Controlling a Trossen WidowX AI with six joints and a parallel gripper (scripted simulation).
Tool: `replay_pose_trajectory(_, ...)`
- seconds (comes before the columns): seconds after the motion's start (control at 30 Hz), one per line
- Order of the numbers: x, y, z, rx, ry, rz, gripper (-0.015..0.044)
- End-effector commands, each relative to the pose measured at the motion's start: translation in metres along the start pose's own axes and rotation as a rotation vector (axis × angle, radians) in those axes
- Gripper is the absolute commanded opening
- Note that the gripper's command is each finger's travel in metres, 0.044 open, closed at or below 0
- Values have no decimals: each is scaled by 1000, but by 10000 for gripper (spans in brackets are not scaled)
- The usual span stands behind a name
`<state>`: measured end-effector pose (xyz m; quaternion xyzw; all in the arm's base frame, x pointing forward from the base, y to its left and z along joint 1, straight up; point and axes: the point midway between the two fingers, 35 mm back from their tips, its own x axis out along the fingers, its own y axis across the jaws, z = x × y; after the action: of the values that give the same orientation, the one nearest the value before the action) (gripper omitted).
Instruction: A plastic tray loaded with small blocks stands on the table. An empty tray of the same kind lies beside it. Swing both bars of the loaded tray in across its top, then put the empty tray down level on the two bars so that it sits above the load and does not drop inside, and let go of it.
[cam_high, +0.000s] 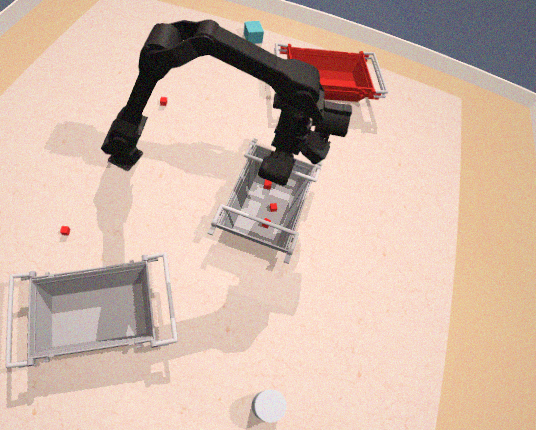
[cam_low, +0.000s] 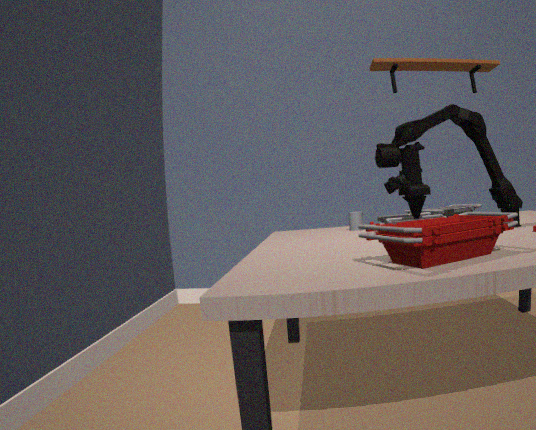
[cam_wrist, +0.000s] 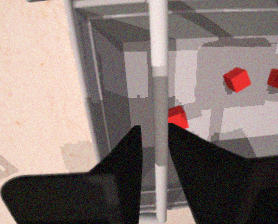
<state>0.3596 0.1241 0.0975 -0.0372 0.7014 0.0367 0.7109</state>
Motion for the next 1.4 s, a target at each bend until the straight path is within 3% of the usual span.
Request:
replay_pose_trajectory(0.0,-16,3,2,-8,-15,8,84)
replay_pose_trajectory(0.23,-42,6,2,-8,-15,8,84)
replay_pose_trajectory(0.97,-35,5,2,-11,-9,3,84)
replay_pose_trajectory(1.07,-35,5,2,-11,-9,3,5)
replay_pose_trajectory(1.37,-35,5,1,-11,-9,3,0)
